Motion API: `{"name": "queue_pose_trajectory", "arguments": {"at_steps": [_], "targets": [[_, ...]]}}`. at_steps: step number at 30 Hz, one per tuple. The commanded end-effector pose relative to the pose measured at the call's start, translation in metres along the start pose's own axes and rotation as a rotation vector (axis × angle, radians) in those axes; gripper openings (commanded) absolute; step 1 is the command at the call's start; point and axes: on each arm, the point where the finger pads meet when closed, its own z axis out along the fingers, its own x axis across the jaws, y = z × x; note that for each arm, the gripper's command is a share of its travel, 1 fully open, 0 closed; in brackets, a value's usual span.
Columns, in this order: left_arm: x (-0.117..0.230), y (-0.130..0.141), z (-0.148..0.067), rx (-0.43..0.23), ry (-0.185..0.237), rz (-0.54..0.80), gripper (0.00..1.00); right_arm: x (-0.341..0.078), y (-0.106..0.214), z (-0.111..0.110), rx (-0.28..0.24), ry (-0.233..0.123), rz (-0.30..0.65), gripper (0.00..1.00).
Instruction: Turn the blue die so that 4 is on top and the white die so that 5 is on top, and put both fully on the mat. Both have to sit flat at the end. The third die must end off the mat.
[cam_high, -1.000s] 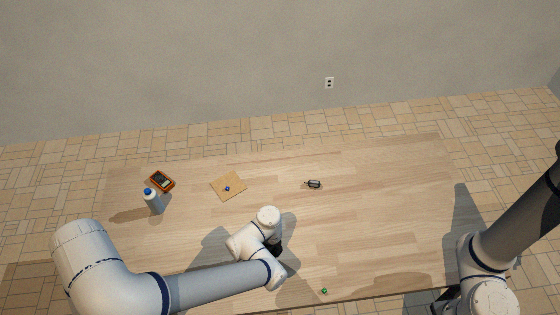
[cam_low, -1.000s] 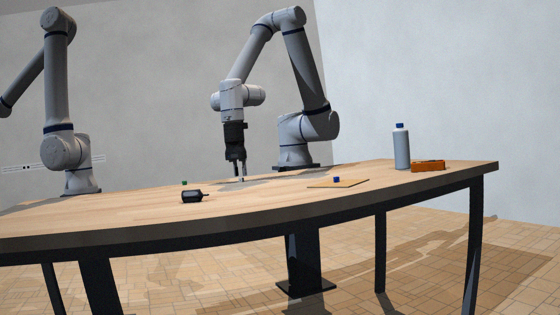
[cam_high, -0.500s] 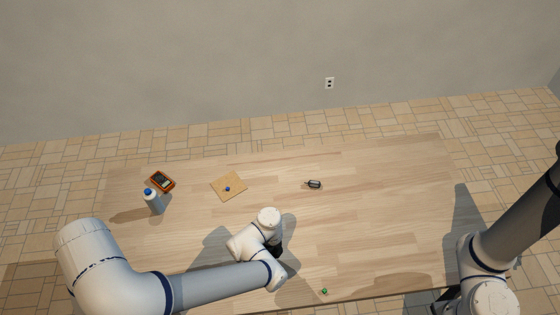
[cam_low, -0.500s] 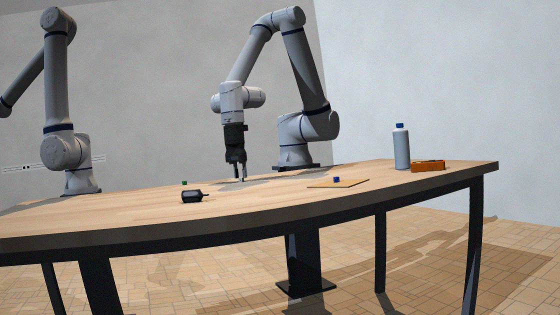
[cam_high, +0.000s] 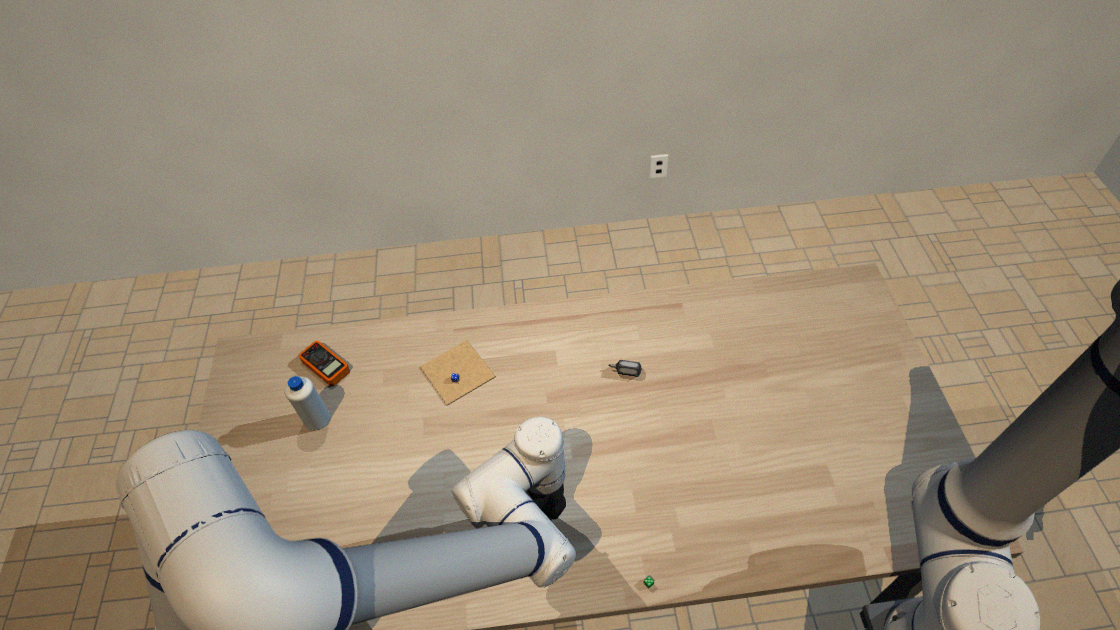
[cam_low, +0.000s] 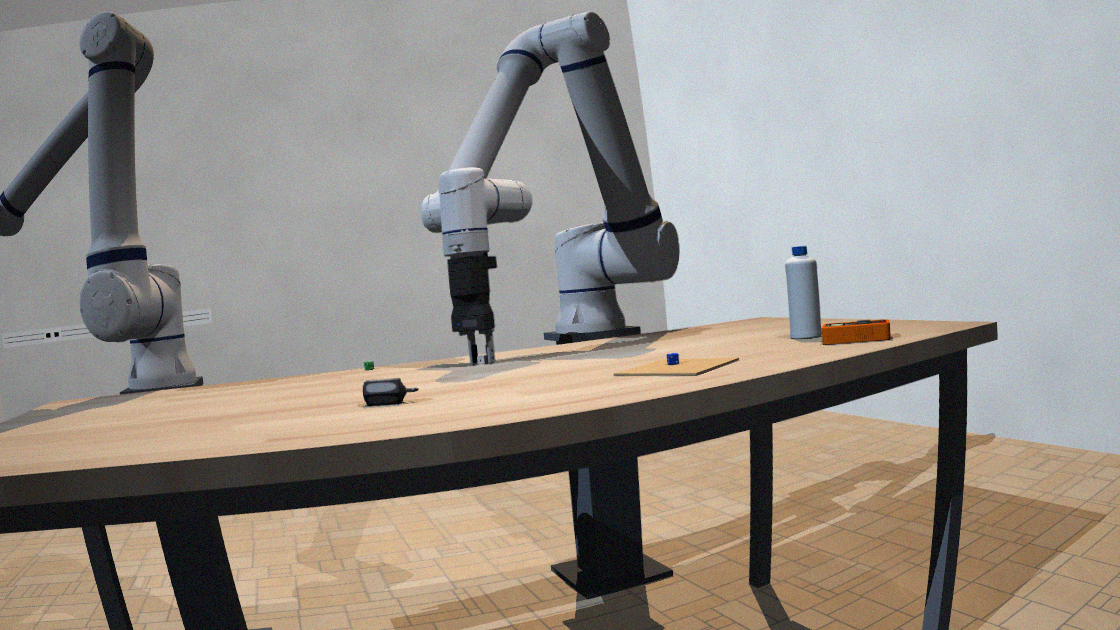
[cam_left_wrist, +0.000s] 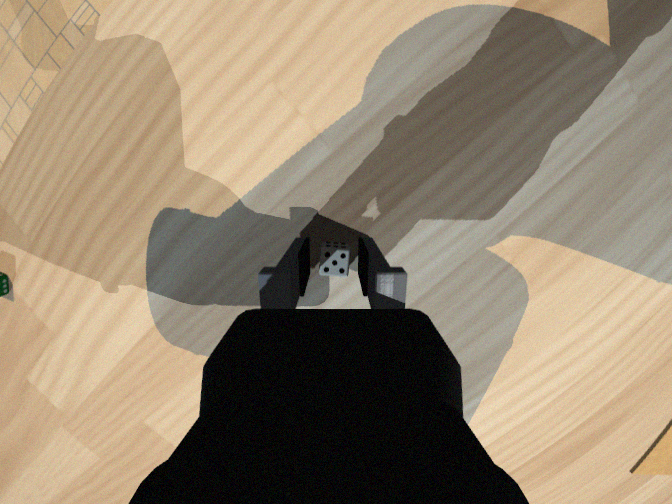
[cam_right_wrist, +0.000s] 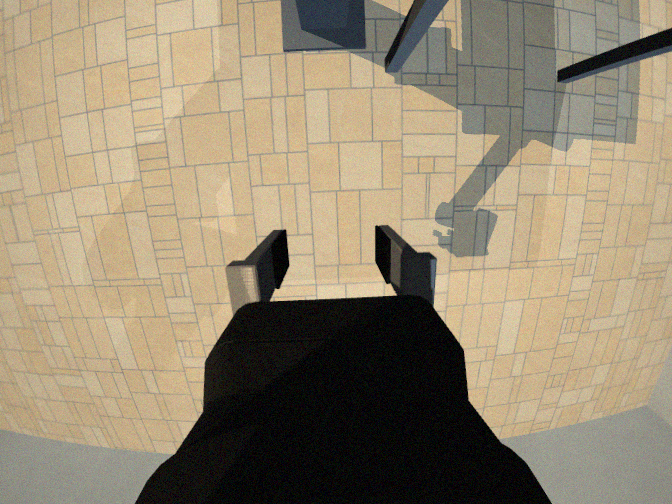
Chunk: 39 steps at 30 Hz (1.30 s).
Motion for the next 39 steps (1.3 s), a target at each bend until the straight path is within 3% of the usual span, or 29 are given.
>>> {"name": "queue_pose_trajectory", "arguments": {"at_steps": [1, 19, 20, 39], "targets": [[-0.0001, 0.0007, 0.0001, -0.002, 0.0, 0.0, 0.64, -0.0002, 0.0007, -0.0009, -0.002, 0.0, 0.0, 1.0], [-0.0001, 0.0007, 0.0001, -0.002, 0.0, 0.0, 0.64, -0.0002, 0.0007, -0.0009, -0.002, 0.0, 0.0, 1.0], [-0.0001, 0.0007, 0.0001, -0.002, 0.0, 0.0, 0.34, -0.0002, 0.0007, -0.0009, -0.002, 0.0, 0.0, 1.0], [-0.0001, 0.0007, 0.0001, -0.002, 0.0, 0.0, 0.34, -0.0002, 0.0007, -0.0009, -0.002, 0.0, 0.0, 1.0]]}}
